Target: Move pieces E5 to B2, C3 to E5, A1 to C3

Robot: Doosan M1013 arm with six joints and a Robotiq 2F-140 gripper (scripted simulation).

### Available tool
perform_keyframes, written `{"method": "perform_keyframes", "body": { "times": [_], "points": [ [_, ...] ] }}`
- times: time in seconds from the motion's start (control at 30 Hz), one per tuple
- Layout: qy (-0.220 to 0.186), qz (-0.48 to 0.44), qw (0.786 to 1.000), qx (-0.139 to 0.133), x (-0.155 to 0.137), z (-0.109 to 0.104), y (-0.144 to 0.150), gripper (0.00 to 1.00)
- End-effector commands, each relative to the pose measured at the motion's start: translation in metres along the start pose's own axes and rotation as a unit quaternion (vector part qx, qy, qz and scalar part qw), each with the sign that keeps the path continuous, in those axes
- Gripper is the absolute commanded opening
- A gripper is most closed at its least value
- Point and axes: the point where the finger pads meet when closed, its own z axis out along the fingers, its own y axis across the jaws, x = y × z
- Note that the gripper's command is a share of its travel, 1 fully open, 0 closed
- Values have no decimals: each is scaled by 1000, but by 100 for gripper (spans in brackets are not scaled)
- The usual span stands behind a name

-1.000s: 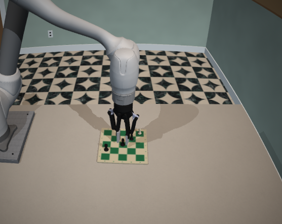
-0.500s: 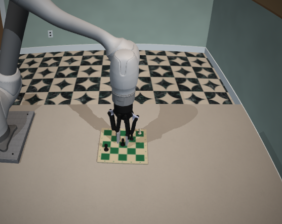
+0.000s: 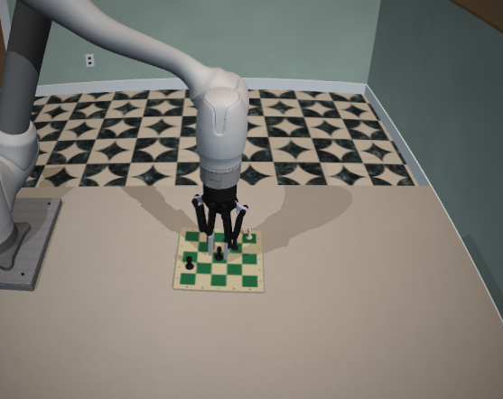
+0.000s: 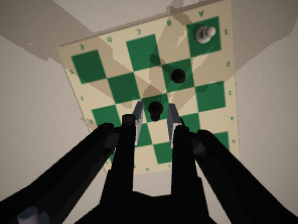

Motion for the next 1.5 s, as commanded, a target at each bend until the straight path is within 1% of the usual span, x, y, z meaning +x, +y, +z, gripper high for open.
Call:
{"method": "perform_keyframes", "body": {
  "times": [0.0,0.27,0.3,1.47],
  "points": [
    [0,0,1000,0,0,0,0,22],
    [0,0,1000,0,0,0,0,22],
    [0,0,1000,0,0,0,0,0],
    [0,0,1000,0,0,-1,0,0]
  ]
}}
